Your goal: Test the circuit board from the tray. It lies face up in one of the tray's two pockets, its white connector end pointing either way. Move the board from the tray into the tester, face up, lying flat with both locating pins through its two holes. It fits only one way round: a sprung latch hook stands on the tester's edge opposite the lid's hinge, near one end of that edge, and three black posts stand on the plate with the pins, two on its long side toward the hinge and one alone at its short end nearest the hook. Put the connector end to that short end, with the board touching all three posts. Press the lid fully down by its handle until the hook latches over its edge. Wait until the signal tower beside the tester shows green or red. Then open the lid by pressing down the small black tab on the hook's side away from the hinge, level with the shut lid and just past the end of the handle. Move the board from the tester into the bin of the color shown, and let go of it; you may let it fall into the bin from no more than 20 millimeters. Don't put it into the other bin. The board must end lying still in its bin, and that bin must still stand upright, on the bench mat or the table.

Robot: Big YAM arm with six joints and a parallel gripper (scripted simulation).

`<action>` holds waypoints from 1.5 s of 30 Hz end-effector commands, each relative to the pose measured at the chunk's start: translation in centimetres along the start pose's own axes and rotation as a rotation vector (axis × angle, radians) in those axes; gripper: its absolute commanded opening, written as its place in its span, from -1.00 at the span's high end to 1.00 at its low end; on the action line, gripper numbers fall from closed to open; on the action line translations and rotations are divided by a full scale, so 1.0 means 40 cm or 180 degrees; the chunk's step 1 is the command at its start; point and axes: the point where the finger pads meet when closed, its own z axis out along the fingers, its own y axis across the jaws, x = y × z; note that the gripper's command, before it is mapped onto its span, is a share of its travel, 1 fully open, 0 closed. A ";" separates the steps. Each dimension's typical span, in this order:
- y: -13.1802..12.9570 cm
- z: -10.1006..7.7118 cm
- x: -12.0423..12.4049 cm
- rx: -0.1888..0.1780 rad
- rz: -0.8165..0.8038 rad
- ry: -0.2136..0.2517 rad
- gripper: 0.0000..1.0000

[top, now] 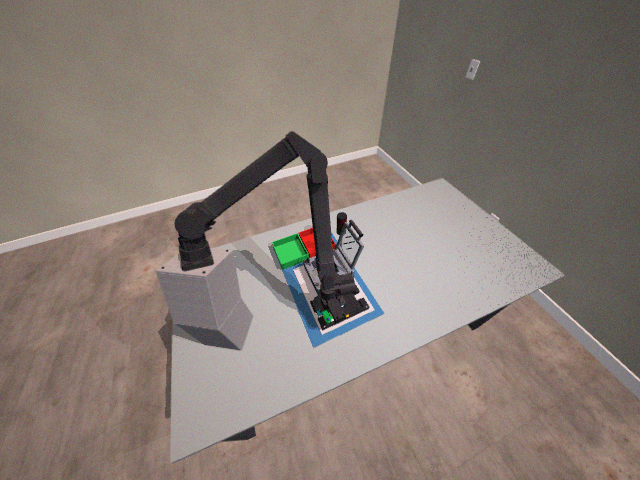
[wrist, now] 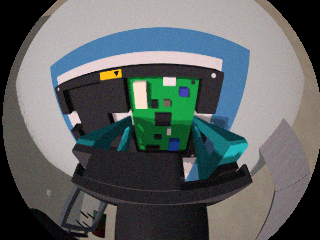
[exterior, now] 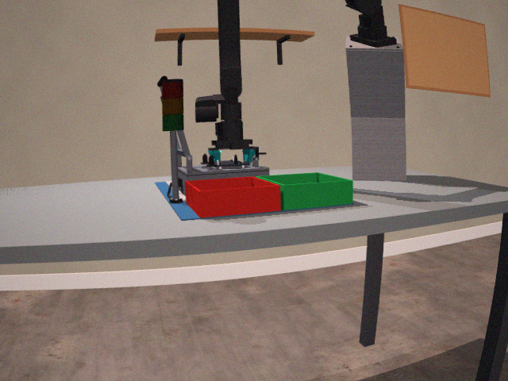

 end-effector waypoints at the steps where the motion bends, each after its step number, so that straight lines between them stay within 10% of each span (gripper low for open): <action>1: -0.010 0.015 -0.004 0.0002 0.0006 -0.0017 -0.55; 45: -0.010 0.015 -0.004 0.0002 0.0006 -0.0017 -0.45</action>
